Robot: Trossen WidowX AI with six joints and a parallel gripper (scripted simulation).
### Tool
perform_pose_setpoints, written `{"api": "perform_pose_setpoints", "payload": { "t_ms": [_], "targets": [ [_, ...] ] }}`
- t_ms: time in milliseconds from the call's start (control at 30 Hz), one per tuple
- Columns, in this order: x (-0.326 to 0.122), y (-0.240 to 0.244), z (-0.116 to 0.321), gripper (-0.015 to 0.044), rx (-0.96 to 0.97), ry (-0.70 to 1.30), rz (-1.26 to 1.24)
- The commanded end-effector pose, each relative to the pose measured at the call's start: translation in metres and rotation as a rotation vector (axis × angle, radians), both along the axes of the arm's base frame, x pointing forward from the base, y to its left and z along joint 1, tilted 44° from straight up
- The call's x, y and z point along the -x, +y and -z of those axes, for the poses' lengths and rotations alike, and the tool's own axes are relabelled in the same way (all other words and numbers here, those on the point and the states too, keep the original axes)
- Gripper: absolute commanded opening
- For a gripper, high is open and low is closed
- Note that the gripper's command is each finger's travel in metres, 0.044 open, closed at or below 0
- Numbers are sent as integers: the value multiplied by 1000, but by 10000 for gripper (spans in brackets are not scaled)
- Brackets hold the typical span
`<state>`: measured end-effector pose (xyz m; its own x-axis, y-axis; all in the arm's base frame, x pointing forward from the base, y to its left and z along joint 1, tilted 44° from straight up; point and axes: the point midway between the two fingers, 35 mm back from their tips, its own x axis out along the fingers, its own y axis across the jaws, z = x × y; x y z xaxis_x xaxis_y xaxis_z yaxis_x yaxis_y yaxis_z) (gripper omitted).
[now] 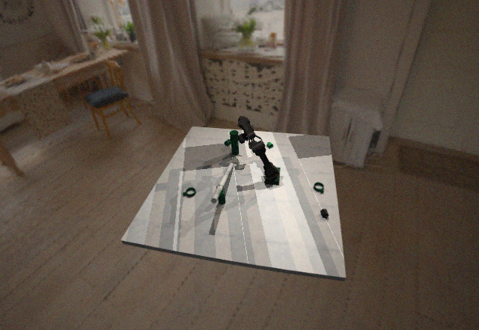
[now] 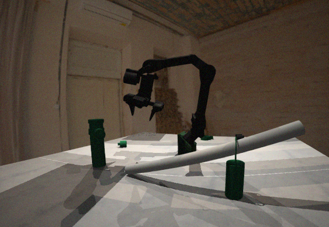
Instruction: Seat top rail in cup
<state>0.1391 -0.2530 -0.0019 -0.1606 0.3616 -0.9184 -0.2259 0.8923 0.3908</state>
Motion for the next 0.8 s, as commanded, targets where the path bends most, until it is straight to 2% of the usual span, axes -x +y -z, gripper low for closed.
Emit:
{"api": "perform_pose_setpoints", "payload": {
  "t_ms": [0,333,633,767],
  "targets": [
    [-70,15,-36,440,-32,-204,370],
    [-150,48,-112,440,-324,-403,787],
    [-152,48,-113,440,-325,-413,779],
    [-158,31,-96,440,-260,-510,606]
  ]
}}
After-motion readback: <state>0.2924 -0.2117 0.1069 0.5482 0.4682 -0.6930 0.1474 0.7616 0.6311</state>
